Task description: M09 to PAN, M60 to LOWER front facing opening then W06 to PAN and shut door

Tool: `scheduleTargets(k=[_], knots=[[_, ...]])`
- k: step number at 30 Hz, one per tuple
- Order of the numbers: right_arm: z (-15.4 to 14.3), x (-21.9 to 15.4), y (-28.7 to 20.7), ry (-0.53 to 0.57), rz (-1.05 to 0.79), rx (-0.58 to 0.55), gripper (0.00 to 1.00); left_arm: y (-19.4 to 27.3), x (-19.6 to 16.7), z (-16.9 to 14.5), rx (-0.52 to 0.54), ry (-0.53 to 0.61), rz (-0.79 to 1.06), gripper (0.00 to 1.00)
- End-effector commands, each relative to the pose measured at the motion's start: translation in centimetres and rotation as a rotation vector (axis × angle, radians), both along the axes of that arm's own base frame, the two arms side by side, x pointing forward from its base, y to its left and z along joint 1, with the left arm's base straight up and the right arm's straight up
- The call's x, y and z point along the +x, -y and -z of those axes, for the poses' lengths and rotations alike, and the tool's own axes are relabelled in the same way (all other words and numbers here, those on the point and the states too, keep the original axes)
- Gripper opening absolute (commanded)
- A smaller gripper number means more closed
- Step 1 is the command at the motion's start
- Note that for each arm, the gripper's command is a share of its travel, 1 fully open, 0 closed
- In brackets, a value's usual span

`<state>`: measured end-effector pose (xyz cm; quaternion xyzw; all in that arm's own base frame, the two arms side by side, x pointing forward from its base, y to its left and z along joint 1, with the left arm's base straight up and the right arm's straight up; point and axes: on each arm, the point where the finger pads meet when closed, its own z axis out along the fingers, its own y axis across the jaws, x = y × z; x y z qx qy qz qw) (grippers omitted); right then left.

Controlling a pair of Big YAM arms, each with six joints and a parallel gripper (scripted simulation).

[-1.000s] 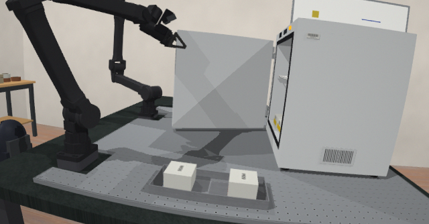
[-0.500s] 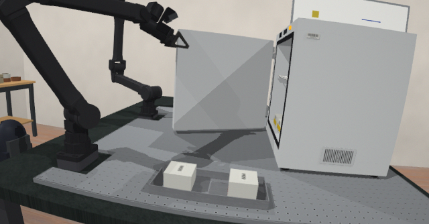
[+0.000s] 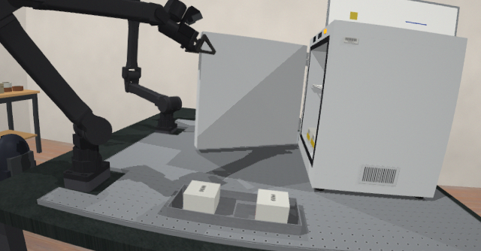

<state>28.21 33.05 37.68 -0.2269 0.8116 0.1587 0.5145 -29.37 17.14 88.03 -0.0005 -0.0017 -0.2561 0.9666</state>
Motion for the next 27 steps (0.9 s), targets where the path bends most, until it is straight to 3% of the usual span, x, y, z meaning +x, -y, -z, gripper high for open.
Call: scheduleTargets(k=[1,27], knots=[[-0.8,1.1,1.3,0.037,0.001,0.004,1.0,0.8,1.4,-0.4,0.017,-0.028,0.011,0.0],[-0.5,4.4,6.1,0.042,-0.145,-0.01,1.0,0.8,1.4,-0.4,0.017,-0.028,0.011,0.0]])
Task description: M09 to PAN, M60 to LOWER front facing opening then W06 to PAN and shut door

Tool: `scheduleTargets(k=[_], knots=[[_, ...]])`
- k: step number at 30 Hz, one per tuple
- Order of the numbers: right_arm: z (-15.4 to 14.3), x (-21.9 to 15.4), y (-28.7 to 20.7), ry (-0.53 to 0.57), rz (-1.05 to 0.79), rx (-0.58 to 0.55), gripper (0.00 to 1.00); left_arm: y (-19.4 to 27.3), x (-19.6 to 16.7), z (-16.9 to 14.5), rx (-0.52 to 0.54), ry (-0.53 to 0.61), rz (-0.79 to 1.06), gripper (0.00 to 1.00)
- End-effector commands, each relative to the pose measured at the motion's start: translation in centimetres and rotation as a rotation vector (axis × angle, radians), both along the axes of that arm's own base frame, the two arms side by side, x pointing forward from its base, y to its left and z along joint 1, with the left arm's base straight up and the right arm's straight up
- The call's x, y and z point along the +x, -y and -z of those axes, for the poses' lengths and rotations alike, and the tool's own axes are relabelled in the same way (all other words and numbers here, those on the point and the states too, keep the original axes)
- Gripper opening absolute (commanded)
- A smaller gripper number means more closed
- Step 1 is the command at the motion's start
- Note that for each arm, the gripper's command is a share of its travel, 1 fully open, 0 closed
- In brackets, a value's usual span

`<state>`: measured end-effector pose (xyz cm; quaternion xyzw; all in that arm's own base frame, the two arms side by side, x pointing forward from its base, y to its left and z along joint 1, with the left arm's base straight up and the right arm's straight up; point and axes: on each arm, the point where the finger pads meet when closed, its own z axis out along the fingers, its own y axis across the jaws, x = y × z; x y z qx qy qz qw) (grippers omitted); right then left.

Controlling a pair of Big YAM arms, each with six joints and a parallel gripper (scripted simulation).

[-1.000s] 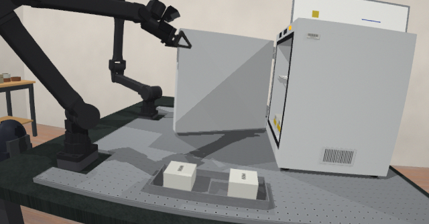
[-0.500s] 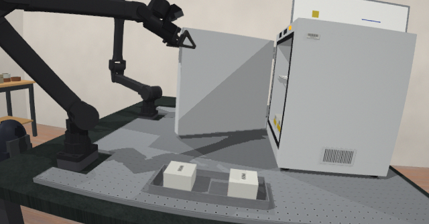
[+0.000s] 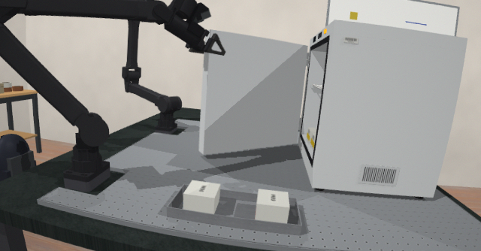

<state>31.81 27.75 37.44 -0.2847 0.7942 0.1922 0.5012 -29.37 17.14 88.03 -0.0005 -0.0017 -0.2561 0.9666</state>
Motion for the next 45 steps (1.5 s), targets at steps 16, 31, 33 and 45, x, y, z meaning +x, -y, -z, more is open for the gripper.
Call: scheduleTargets(k=[16,31,33,45], knots=[[-1.9,3.5,3.6,0.045,-0.091,-0.008,1.0,0.8,1.4,-0.4,0.017,-0.028,0.011,0.0],[-3.4,6.4,6.1,0.073,-0.159,-0.005,1.0,0.8,1.4,-0.4,0.017,-0.028,0.011,0.0],[-3.3,6.7,6.3,0.074,-0.179,-0.006,1.0,0.8,1.4,-0.4,0.017,-0.028,0.011,0.0],[-3.2,9.3,8.4,0.075,-0.237,-0.013,1.0,0.8,1.4,-0.4,0.017,-0.028,0.011,0.0]])
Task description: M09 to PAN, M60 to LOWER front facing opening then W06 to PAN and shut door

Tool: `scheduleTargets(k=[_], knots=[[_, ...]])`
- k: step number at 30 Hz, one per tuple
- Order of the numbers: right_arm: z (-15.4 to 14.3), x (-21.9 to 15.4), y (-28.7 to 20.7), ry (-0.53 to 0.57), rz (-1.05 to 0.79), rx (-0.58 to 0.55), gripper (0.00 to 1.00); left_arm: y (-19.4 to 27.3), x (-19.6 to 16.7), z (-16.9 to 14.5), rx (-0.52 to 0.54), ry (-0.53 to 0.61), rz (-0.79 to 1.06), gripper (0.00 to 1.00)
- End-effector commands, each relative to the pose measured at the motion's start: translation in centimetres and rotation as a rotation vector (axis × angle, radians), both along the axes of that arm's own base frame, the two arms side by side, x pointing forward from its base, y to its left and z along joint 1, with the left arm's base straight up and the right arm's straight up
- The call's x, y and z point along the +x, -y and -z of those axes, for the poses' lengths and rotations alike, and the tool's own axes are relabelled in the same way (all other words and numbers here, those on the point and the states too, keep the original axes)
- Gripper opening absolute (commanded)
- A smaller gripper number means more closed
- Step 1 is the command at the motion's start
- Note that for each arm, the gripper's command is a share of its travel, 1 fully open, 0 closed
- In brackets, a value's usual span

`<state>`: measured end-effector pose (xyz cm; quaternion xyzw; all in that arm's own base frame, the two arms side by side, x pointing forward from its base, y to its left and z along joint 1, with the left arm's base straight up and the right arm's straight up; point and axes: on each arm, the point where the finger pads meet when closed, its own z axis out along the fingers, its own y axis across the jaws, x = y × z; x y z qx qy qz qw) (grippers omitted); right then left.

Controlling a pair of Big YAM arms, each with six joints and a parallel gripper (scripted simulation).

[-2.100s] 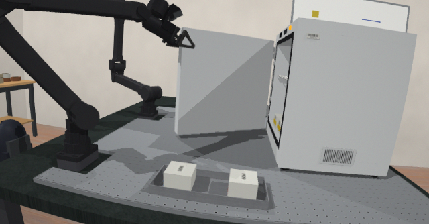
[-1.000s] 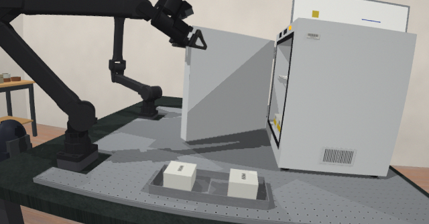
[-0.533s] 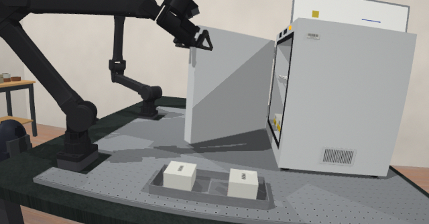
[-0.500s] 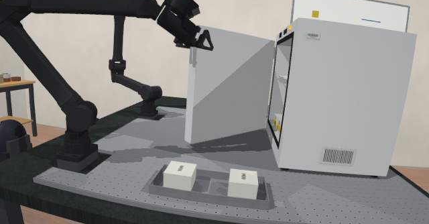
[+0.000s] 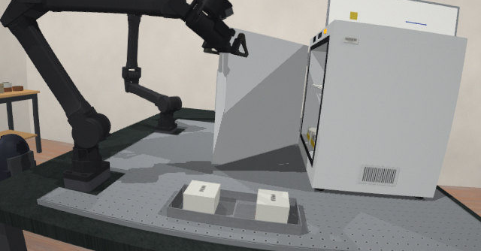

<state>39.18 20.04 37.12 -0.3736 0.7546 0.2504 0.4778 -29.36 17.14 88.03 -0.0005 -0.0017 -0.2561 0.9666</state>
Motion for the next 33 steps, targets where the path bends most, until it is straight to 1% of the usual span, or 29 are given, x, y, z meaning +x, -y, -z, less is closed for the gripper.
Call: scheduleTargets(k=[1,18,24,27,28,33], knots=[[-3.5,2.1,0.9,0.073,-0.011,-0.01,1.0,0.8,1.4,-0.4,0.017,-0.028,0.011,0.0],[-3.3,5.5,3.3,0.074,-0.101,-0.017,1.0,0.8,1.4,-0.4,0.017,-0.028,0.011,0.0],[-3.2,6.4,3.9,0.074,-0.101,-0.018,1.0,0.8,1.4,-0.4,0.017,-0.028,0.011,0.0],[-3.2,6.5,3.9,0.074,-0.1,-0.02,1.0,0.8,1.4,-0.4,0.017,-0.028,0.011,0.0],[-2.3,5.7,3.5,0.061,-0.106,-0.014,1.0,0.8,1.4,-0.4,0.017,-0.028,0.011,0.0],[-2.3,5.7,3.5,0.061,-0.106,-0.014,1.0,0.8,1.4,-0.4,0.017,-0.028,0.011,0.0]])
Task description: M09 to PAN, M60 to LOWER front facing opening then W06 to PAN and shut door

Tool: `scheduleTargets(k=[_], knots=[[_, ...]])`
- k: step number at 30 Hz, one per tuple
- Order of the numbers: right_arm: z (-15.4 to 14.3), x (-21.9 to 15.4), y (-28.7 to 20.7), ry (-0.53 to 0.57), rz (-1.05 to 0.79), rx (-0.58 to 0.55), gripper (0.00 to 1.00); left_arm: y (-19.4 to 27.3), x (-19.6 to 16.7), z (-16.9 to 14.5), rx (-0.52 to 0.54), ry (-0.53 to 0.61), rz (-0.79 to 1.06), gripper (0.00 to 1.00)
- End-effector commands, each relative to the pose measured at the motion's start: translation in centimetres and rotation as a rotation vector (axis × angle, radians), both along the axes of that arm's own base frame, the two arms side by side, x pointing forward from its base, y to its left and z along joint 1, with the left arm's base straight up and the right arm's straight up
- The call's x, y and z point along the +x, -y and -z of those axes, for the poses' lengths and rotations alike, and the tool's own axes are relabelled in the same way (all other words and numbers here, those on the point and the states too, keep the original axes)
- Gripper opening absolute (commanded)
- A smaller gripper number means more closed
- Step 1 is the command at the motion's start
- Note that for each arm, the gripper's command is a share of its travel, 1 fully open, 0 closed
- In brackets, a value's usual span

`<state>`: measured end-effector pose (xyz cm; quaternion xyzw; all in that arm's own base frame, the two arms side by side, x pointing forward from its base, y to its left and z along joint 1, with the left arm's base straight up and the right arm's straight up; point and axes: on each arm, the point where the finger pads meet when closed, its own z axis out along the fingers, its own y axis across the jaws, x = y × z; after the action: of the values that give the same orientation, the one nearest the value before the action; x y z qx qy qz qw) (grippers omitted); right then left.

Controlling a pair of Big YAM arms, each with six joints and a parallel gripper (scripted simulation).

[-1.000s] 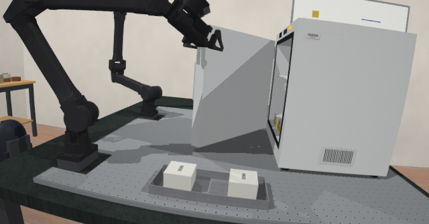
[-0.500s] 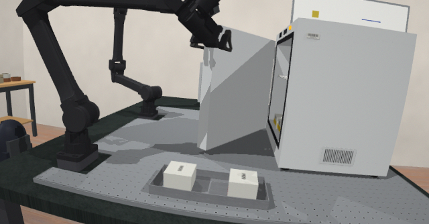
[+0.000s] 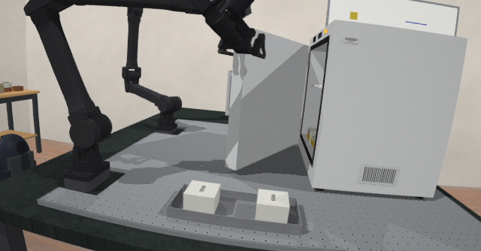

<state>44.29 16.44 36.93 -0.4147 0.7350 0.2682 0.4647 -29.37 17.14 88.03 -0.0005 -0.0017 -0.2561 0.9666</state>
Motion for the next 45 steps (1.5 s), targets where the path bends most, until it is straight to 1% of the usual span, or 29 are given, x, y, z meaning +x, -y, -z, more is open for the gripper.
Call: scheduleTargets(k=[1,6,7,45], knots=[[-2.5,0.6,-0.1,0.055,-0.006,0.001,1.0,0.8,1.4,-0.4,0.017,-0.028,0.011,0.0],[-2.5,0.6,-0.1,0.055,-0.006,0.001,1.0,0.8,1.4,-0.4,0.017,-0.028,0.011,0.0],[-3.4,1.3,0.1,0.068,-0.008,-0.003,1.0,0.8,1.4,-0.4,0.017,-0.028,0.011,0.0],[-3.3,1.8,0.4,0.064,-0.021,-0.003,1.0,0.8,1.4,-0.4,0.017,-0.028,0.011,0.0]])
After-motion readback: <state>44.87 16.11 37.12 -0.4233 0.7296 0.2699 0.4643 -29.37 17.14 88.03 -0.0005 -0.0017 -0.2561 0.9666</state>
